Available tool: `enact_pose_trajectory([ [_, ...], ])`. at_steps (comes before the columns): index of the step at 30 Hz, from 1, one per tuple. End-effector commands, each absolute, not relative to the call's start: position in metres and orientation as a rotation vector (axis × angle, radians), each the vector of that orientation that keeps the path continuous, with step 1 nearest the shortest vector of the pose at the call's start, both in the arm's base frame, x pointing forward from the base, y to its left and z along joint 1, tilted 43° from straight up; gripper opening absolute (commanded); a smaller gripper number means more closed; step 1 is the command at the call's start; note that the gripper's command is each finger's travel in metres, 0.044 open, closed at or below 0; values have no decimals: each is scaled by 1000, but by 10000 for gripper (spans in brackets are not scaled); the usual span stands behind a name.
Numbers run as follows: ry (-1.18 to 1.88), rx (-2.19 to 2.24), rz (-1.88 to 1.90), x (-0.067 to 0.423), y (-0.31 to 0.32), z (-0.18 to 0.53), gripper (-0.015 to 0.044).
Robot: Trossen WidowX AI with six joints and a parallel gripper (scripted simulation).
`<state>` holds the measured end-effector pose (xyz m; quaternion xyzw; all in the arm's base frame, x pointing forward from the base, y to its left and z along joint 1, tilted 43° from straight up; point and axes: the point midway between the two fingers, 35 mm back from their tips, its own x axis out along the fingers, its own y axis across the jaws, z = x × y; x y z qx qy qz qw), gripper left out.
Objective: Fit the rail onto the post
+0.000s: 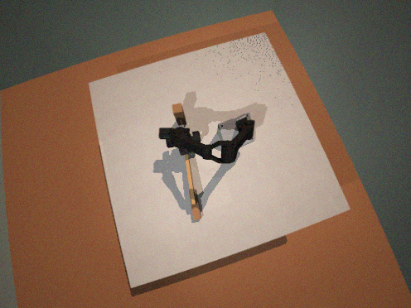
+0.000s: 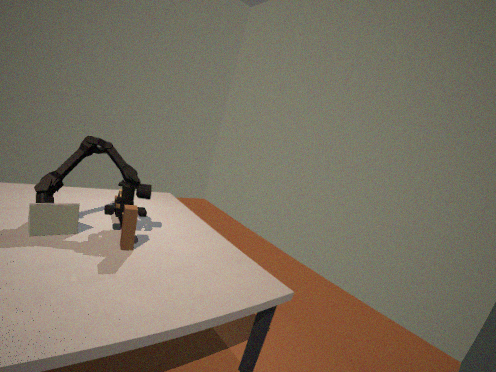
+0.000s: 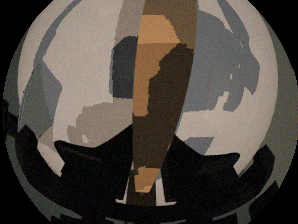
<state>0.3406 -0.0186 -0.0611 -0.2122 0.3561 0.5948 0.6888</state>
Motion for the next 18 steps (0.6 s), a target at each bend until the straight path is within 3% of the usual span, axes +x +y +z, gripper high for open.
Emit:
enact_pose_trajectory([
  [1,793,-469,1330,340,-20,-60,0],
  [18,794,-469,1330,341,-26,-54,0],
])
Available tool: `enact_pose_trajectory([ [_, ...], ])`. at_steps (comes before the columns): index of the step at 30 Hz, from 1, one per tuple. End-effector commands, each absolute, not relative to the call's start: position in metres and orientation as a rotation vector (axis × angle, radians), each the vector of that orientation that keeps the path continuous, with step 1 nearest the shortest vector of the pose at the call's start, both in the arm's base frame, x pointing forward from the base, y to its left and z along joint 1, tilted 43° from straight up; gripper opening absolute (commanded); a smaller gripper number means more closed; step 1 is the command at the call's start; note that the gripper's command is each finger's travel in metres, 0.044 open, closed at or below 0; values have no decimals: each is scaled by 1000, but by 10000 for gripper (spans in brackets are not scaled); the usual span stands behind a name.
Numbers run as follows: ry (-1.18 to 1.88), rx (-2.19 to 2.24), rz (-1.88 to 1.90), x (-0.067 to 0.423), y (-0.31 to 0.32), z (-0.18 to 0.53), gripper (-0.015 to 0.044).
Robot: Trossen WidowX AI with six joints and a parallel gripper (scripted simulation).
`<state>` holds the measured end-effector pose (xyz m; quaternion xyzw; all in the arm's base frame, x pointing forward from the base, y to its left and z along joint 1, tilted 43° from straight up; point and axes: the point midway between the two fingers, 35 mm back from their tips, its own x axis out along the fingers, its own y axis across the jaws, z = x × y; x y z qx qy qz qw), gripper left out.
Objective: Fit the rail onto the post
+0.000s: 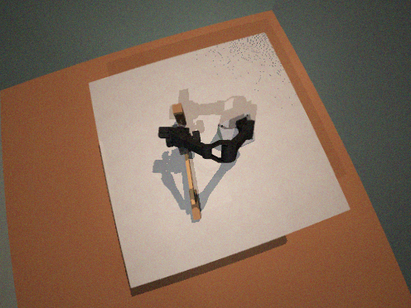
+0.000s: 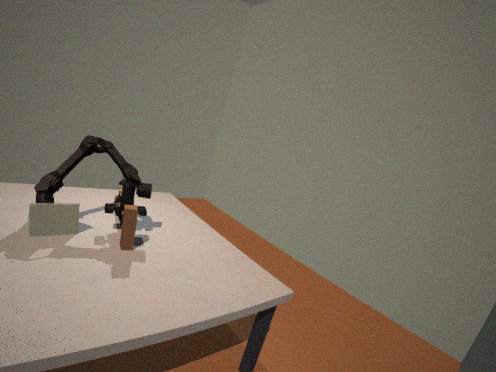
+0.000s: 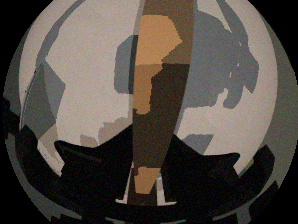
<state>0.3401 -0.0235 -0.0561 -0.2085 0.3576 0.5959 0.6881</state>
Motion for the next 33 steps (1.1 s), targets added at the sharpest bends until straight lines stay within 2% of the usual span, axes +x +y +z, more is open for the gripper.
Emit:
enact_pose_trajectory([
  [1,794,-469,1330,341,-26,-54,0],
  [33,794,-470,1330,341,-37,-42,0],
])
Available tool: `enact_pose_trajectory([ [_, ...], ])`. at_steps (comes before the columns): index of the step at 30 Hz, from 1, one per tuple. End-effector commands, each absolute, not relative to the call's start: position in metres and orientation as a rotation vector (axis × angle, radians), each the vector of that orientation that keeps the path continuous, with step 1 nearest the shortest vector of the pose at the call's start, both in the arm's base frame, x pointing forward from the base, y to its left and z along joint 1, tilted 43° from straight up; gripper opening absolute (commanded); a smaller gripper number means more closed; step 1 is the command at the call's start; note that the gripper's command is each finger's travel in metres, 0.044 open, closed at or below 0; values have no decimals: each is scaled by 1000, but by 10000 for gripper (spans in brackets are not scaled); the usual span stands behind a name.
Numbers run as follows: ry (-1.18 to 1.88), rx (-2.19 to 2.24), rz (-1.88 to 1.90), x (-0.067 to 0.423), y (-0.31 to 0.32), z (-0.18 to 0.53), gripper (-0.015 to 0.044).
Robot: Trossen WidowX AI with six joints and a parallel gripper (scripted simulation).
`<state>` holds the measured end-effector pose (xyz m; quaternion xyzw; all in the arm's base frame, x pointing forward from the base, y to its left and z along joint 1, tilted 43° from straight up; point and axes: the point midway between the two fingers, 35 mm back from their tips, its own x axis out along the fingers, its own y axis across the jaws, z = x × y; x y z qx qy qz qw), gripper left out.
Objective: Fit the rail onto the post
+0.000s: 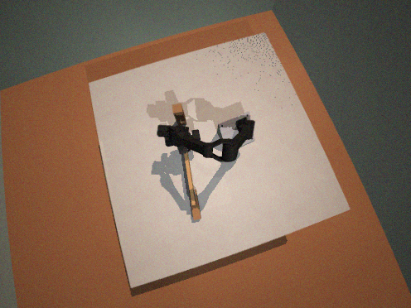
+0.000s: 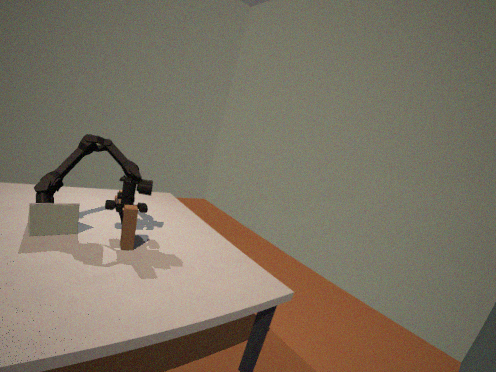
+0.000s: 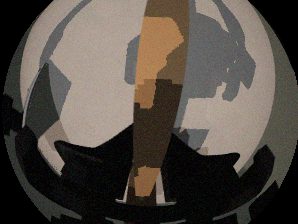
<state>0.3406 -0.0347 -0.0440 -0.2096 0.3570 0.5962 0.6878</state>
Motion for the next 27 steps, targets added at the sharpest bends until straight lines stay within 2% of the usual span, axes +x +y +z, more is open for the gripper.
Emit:
enact_pose_trajectory([
  [1,794,-470,1330,341,-38,-42,0],
  [27,795,-470,1330,341,-39,-40,0],
])
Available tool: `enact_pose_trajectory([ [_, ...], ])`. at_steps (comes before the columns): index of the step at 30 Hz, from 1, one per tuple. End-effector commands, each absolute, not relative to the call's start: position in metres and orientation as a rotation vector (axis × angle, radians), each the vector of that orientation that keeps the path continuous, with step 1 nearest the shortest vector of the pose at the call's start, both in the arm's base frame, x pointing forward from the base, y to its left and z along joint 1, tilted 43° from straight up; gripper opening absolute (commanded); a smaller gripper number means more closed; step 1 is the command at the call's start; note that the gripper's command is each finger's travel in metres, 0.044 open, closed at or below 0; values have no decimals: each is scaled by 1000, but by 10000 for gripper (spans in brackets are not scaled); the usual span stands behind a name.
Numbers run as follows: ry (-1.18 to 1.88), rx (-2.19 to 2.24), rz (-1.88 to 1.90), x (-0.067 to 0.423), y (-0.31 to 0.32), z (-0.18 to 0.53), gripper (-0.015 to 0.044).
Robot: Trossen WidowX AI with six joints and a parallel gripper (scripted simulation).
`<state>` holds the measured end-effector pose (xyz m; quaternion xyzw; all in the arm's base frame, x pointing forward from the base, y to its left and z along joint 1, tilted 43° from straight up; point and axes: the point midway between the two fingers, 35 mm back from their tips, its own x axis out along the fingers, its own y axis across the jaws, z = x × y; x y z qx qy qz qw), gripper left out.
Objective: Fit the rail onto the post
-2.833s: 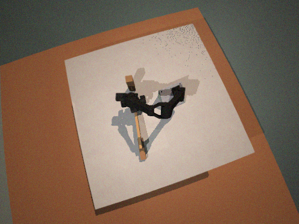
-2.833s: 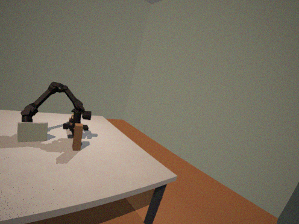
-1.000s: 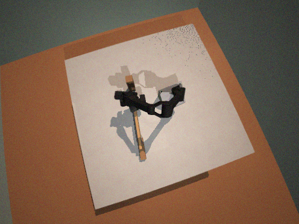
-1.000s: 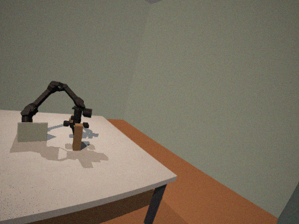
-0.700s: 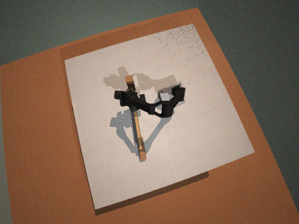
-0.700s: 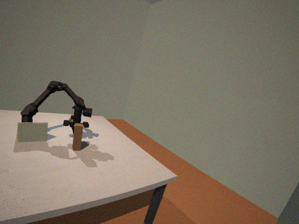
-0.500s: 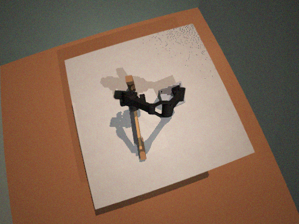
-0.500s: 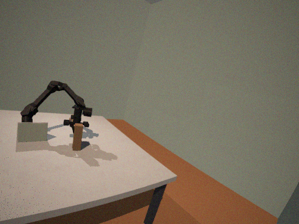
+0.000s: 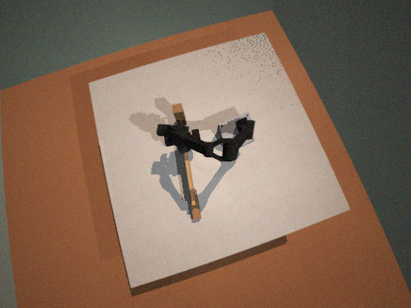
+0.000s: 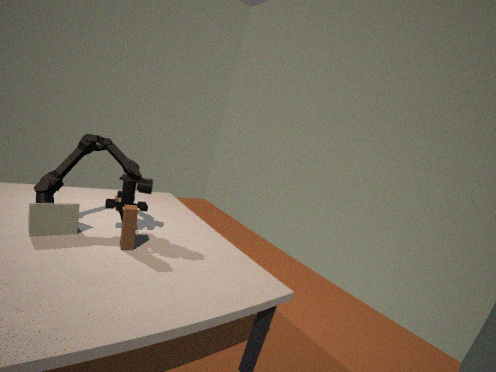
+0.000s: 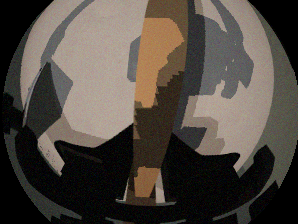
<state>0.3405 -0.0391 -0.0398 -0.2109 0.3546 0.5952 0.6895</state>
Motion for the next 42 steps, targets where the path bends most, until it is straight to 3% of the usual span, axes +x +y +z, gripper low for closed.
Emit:
enact_pose_trajectory([
  [1,795,-470,1330,340,-39,-40,0],
  [42,795,-470,1330,338,-44,-45,0],
])
